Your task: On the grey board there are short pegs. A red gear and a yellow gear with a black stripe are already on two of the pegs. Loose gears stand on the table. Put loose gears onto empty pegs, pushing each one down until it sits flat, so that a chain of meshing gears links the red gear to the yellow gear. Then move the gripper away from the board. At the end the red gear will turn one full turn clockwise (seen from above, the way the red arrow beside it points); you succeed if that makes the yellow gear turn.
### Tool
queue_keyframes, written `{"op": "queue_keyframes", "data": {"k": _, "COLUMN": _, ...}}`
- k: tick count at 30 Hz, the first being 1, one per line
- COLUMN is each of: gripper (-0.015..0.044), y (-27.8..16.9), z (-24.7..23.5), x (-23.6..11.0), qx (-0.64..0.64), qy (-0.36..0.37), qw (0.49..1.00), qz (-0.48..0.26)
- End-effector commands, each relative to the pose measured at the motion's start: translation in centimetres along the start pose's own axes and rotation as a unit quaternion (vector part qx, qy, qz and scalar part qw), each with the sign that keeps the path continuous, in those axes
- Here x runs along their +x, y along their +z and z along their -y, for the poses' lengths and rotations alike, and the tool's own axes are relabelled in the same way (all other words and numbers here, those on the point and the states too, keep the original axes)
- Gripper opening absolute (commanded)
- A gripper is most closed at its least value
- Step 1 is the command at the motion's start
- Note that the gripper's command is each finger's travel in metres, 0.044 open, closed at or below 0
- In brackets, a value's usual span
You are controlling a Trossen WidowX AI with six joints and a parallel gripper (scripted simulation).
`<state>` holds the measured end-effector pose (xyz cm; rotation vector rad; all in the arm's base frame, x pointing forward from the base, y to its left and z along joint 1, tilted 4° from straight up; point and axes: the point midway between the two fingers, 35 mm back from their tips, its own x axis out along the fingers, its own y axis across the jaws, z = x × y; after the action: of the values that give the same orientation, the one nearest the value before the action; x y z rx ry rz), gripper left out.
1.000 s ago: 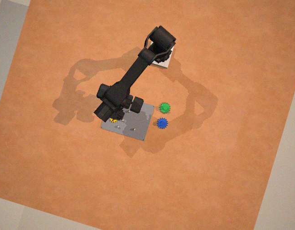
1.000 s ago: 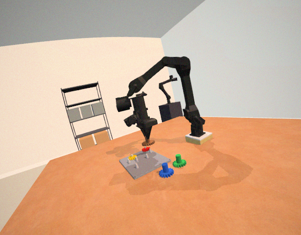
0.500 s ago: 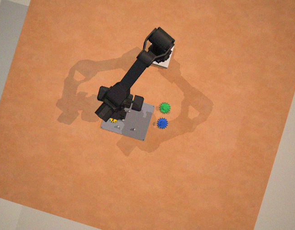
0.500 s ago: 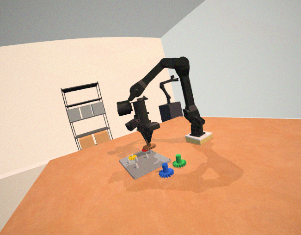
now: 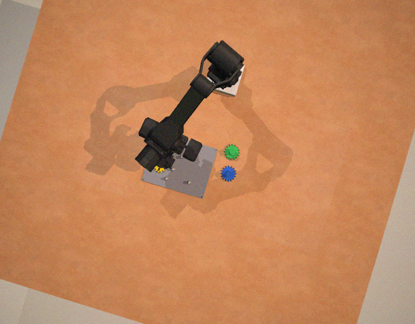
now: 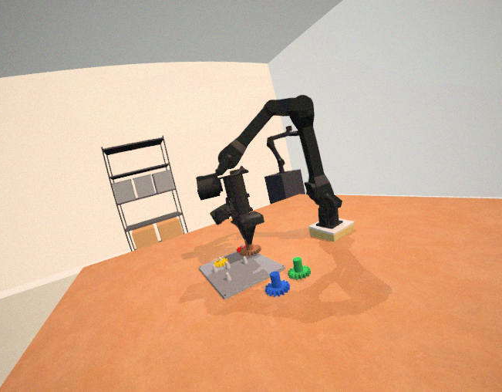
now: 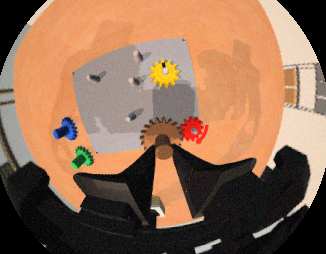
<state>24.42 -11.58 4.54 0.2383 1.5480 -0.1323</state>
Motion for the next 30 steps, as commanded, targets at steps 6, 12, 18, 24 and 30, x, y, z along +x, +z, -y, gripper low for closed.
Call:
{"op": "queue_keyframes", "data": {"k": 6, "gripper": 0.0, "y": 0.04, "z": 0.15, "x": 0.23, "qx": 0.035, "qy": -0.002, "qw": 0.999, "qz": 0.0}}
{"op": "queue_keyframes", "data": {"k": 12, "gripper": 0.0, "y": 0.07, "z": 0.06, "x": 0.43, "qx": -0.005, "qy": -0.002, "qw": 1.0, "qz": 0.0}}
{"op": "queue_keyframes", "data": {"k": 18, "gripper": 0.0, "y": -0.02, "z": 0.02, "x": 0.61, "qx": -0.063, "qy": -0.002, "qw": 0.998, "qz": 0.0}}
{"op": "queue_keyframes", "data": {"k": 24, "gripper": 0.0, "y": -0.04, "z": 0.11, "x": 0.76, "qx": -0.103, "qy": -0.002, "qw": 0.995, "qz": 0.0}}
{"op": "queue_keyframes", "data": {"k": 30, "gripper": 0.0105, "y": -0.01, "z": 0.13, "x": 0.73, "qx": -0.094, "qy": -0.002, "qw": 0.996, "qz": 0.0}}
